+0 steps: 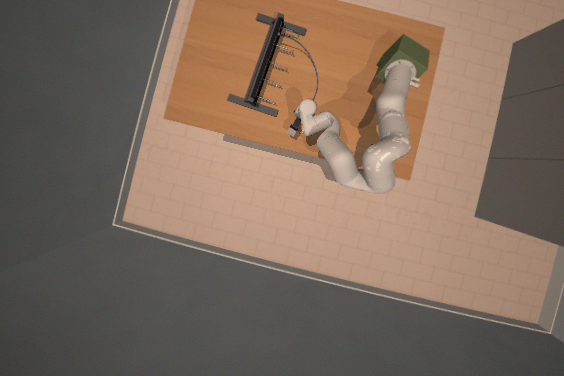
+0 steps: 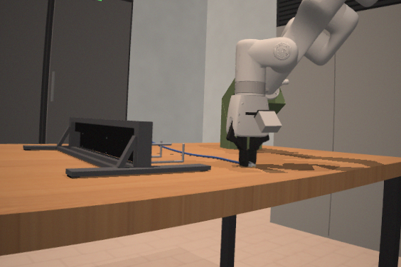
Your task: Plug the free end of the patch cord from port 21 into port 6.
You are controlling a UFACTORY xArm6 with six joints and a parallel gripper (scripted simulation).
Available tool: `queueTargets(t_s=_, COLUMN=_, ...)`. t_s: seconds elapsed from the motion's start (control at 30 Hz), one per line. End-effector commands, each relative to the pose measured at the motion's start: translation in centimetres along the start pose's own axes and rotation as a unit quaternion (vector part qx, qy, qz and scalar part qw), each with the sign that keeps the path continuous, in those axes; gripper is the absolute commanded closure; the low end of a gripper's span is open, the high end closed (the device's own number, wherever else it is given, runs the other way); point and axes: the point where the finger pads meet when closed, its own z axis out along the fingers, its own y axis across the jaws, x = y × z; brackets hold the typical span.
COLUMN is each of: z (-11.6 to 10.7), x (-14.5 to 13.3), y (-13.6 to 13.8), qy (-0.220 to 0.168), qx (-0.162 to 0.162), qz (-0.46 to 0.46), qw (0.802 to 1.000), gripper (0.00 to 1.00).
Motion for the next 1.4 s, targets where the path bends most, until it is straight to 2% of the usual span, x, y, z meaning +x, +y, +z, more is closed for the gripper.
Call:
queueTargets(t_s=0.0, z=0.0, x=0.0, y=0.0, qy=0.000, qx=-0.001, qz=0.000, qw=1.000, gripper=1.00)
queueTargets(t_s=0.8, z=-0.2, x=0.0, y=0.0, qy=0.000, qx=-0.001, qz=0.000, qw=1.000, gripper=1.00)
queueTargets(t_s=1.37, z=-2.0, x=0.0, y=0.0, qy=0.000, qx=-0.001, qz=0.000, qw=1.000, gripper=1.00)
